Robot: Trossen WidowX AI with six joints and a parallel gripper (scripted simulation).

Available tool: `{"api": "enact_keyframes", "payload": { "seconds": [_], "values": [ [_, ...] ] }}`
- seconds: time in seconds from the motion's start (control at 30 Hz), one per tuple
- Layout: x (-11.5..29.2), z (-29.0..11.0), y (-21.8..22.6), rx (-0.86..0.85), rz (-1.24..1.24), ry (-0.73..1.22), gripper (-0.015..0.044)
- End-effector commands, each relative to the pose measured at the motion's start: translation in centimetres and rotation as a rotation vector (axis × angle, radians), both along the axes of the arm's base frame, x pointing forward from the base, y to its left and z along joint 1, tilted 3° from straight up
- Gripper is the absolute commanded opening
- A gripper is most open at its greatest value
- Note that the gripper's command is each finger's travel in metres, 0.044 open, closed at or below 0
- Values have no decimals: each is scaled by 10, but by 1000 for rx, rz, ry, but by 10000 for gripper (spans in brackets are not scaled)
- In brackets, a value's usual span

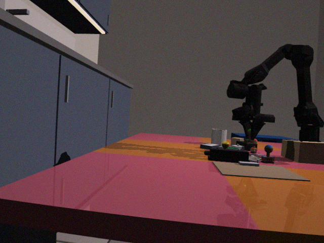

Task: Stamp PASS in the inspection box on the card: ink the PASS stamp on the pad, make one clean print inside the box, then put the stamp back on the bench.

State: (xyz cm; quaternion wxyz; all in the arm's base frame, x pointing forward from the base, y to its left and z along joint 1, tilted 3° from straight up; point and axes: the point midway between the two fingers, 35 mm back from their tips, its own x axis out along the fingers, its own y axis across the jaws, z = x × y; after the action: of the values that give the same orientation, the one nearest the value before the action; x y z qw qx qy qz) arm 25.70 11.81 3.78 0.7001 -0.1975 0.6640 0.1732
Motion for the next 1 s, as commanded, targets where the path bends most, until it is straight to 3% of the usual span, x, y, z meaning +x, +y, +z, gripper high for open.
{"api": "enact_keyframes", "payload": {
  "seconds": [0.0,0.97],
  "values": [
    [0,-4,-1,-6,0,3,0],
    [1,-23,-2,-5,0,-1,0]
  ]
}}
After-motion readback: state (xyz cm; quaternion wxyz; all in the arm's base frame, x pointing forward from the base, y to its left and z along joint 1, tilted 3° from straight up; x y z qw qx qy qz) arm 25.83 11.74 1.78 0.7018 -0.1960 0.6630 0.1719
